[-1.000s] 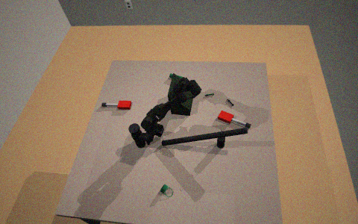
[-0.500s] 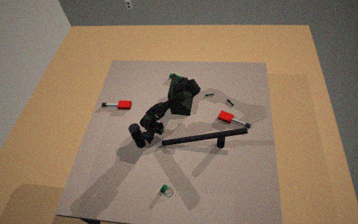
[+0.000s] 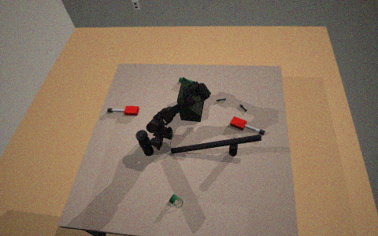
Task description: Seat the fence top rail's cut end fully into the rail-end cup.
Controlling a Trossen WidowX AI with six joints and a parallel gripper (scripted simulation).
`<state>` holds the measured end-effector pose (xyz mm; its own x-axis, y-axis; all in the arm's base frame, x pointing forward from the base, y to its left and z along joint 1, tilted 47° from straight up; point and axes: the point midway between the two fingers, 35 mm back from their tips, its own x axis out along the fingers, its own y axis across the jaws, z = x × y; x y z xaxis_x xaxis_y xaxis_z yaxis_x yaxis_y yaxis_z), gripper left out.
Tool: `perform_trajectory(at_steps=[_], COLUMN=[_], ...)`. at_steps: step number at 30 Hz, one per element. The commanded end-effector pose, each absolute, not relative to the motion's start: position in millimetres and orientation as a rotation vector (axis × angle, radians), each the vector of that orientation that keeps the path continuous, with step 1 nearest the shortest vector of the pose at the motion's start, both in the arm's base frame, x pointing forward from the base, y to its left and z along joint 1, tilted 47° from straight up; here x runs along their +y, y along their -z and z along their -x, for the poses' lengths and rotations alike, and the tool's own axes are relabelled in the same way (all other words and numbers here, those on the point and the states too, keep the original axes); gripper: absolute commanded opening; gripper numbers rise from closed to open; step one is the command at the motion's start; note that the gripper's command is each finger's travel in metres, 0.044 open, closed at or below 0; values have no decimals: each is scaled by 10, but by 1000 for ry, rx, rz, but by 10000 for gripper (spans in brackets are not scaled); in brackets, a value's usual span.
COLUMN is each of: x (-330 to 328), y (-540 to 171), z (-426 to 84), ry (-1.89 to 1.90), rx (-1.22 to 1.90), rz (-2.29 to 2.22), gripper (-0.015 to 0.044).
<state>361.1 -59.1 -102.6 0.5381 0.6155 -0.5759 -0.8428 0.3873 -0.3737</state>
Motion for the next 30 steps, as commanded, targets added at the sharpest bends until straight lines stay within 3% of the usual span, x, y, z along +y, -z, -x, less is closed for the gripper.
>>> perform_trajectory(at_steps=[1,30], x=[-607,-609], y=[1037,1043], z=[-3578,-3513], ry=[-960,-986], rx=[356,296], rz=[706,745], gripper=[0,0])
